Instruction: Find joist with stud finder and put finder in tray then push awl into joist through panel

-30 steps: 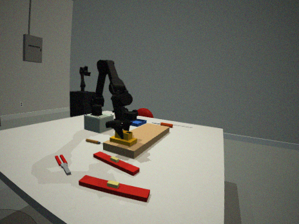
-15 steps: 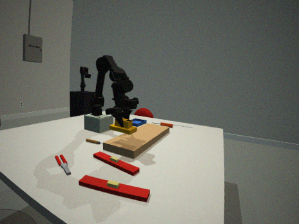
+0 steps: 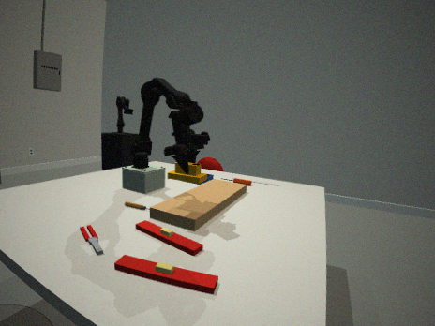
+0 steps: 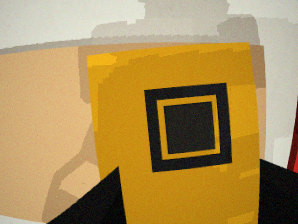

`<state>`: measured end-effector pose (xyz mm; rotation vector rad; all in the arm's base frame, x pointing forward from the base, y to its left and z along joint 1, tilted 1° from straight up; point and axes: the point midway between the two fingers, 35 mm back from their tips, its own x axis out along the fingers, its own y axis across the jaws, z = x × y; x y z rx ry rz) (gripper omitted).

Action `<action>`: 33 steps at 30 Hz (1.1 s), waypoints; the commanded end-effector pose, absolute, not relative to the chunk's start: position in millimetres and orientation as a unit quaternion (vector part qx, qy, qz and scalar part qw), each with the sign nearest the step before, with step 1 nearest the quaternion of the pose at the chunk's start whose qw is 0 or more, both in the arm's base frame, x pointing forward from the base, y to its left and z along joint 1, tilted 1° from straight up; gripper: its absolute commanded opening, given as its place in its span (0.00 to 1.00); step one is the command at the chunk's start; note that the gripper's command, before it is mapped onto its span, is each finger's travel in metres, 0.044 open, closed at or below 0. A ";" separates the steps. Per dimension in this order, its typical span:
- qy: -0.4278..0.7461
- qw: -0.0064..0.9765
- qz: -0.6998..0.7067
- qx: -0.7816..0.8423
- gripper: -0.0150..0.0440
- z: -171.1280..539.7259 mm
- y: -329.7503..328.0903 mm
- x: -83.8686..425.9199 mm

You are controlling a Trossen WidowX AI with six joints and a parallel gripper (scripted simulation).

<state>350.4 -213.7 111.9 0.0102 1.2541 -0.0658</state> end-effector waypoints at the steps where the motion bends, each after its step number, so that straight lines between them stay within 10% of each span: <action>1: 0.585 0.811 -0.007 -0.015 0.25 112.4 -190.4 361.3; 33: 0.565 0.782 0.205 -0.168 0.25 96.1 27.7 392.4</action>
